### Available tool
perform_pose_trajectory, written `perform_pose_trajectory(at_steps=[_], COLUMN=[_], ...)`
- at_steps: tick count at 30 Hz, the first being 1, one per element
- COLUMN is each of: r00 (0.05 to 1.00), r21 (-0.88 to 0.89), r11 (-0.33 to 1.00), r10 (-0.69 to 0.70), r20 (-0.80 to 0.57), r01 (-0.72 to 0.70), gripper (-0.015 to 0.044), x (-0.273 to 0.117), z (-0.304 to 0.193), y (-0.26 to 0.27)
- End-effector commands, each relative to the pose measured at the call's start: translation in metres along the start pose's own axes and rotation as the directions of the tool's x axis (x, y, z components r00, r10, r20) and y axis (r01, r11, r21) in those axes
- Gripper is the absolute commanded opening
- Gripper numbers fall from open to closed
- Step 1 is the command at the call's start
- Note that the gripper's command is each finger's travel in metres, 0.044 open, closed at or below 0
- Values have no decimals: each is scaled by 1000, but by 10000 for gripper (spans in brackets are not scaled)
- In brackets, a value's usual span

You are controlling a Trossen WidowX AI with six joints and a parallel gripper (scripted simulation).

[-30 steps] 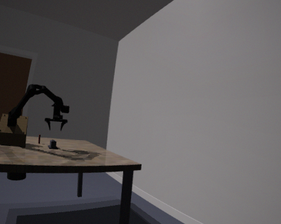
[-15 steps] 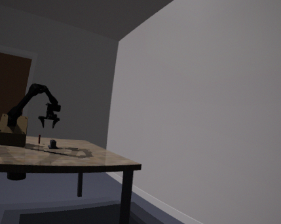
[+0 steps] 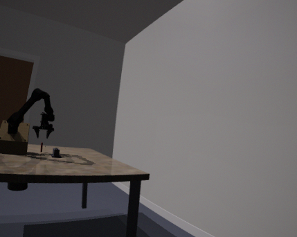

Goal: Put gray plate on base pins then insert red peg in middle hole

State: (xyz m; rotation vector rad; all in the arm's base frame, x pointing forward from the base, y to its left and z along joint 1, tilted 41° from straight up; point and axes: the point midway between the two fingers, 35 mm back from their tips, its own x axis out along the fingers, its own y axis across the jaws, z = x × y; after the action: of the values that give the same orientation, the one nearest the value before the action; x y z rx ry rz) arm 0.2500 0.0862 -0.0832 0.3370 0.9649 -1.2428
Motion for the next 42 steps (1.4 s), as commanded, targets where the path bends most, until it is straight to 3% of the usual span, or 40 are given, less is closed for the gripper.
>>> perform_pose_trajectory(at_steps=[1, 42], r00=[1000, 1000], r21=[-9, -9], r11=[1000, 1000], r10=[-1, -2], r20=[7, 10], r01=[1, 2], gripper=[440, 440], x=[8, 77], z=[-1, 2], y=[-2, -3])
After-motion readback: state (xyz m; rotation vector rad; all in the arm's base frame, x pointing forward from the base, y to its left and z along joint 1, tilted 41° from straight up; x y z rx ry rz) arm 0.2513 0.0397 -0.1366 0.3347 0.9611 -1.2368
